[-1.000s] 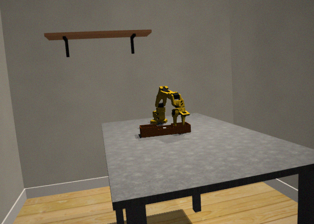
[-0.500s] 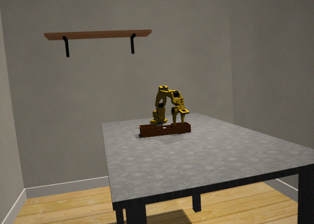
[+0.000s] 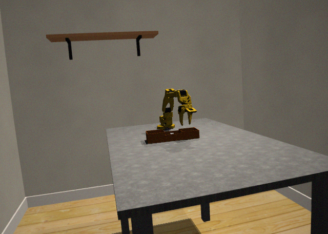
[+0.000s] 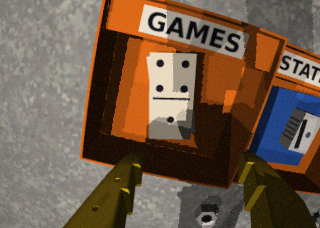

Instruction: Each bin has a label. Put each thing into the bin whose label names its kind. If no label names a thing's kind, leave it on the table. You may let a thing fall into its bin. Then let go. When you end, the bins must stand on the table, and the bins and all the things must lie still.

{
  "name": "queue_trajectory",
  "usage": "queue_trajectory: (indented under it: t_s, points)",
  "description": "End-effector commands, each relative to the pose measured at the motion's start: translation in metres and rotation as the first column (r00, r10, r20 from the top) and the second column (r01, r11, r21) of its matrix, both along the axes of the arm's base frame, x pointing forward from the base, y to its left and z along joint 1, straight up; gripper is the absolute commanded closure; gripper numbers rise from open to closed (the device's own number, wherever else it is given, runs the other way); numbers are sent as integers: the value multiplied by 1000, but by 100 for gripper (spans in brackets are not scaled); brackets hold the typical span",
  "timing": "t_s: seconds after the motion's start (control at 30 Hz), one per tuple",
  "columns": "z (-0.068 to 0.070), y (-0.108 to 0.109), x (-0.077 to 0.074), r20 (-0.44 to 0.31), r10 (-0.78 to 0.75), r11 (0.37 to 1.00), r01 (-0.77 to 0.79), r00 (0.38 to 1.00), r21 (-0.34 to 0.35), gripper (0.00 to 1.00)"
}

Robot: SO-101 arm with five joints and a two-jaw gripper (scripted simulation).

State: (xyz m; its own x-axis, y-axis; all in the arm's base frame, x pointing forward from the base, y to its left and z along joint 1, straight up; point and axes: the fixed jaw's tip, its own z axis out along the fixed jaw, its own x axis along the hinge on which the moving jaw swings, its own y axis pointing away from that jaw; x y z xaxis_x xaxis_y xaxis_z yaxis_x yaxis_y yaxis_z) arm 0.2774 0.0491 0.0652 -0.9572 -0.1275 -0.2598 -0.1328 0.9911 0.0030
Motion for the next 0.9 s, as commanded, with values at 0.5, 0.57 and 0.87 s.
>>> queue_trajectory:
  t_s: [0.5,0.57,0.87]
  points:
    - [21,-1,5,77,-3,1000,2,997,11,77]
    - [21,-1,5,77,-3,1000,2,997,11,77]
    - [29,-7,-3,73,-14,1000,14,997,8,77]
